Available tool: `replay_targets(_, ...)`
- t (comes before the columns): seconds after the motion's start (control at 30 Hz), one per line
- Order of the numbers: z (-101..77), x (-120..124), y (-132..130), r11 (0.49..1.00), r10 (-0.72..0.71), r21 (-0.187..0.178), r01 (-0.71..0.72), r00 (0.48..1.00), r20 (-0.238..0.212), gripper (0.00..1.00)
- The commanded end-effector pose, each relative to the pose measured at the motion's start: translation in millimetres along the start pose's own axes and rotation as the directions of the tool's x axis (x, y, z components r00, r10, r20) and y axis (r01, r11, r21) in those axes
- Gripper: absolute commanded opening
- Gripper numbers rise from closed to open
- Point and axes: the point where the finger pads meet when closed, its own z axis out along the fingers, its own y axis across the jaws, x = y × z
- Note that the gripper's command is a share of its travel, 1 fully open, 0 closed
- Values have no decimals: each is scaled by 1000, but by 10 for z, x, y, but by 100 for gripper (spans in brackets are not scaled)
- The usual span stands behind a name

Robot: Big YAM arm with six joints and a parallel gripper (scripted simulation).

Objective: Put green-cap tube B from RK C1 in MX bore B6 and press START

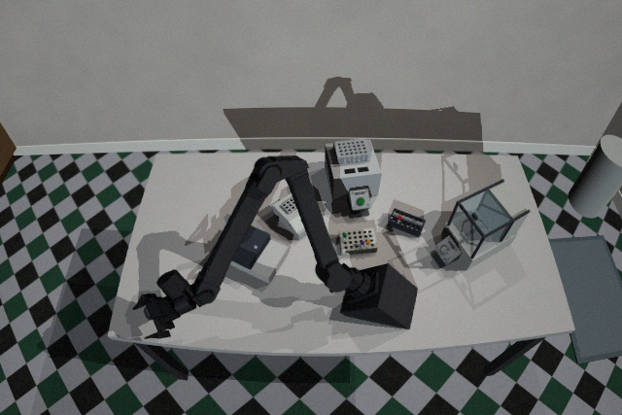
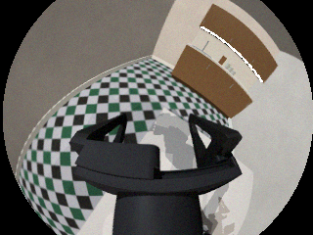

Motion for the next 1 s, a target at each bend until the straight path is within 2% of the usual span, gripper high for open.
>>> replay_targets(0.0, 1, -88, -73, 1000, 6, 13, -7, 1000, 18, 100)
replay_targets(0.53, 1, -88, -73, 1000, 6, 13, -7, 1000, 18, 100)
replay_targets(0.57, 2, -398, -301, 999, 14, 44, -16, 998, 56, 36)
replay_targets(0.97, -224, -919, -530, 999, 19, 46, -21, 998, 54, 36)
